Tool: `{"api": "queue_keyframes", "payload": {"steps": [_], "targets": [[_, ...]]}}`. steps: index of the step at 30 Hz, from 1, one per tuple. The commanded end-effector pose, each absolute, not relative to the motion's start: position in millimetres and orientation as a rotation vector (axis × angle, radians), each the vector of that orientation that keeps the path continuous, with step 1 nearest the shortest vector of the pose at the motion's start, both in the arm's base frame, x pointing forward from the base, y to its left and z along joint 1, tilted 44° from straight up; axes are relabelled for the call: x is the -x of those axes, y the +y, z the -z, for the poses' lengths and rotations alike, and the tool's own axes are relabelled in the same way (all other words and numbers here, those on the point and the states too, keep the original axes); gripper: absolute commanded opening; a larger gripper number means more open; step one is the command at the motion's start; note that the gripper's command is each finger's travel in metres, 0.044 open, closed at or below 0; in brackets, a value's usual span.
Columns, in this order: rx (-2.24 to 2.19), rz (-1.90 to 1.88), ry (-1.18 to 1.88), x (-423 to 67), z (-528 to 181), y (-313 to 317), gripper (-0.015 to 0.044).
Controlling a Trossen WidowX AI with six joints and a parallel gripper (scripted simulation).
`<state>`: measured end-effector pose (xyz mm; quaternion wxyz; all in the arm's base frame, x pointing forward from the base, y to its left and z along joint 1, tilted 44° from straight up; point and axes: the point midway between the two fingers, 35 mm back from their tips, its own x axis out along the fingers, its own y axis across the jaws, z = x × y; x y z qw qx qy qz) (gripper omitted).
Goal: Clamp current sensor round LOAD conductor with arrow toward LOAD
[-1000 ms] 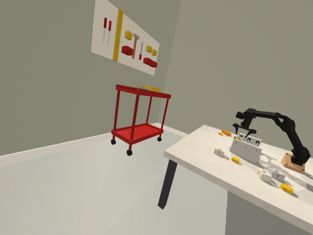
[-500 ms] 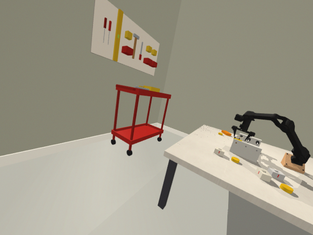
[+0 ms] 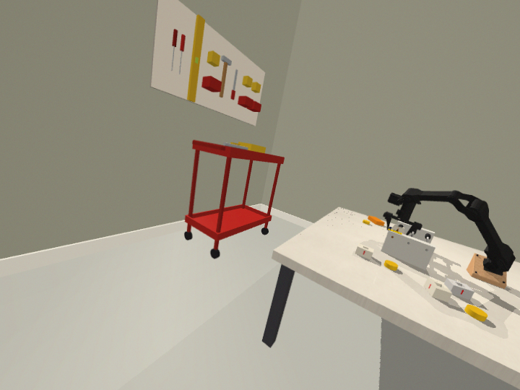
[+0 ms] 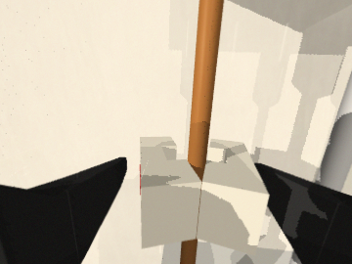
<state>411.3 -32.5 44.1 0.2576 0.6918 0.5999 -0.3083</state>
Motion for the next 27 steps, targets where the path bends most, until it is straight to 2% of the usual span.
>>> {"api": "queue_keyframes", "payload": {"steps": [1,9,27], "targets": [[-1.883,0.838,1.634,-410.9,-38.4,-25.9,0.044],[-1.883,0.837,1.634,-411.4,-32.1,-19.8,0.044],[-1.876,0.835,1.628,-412.1,-35.1,-23.0,0.032]]}}
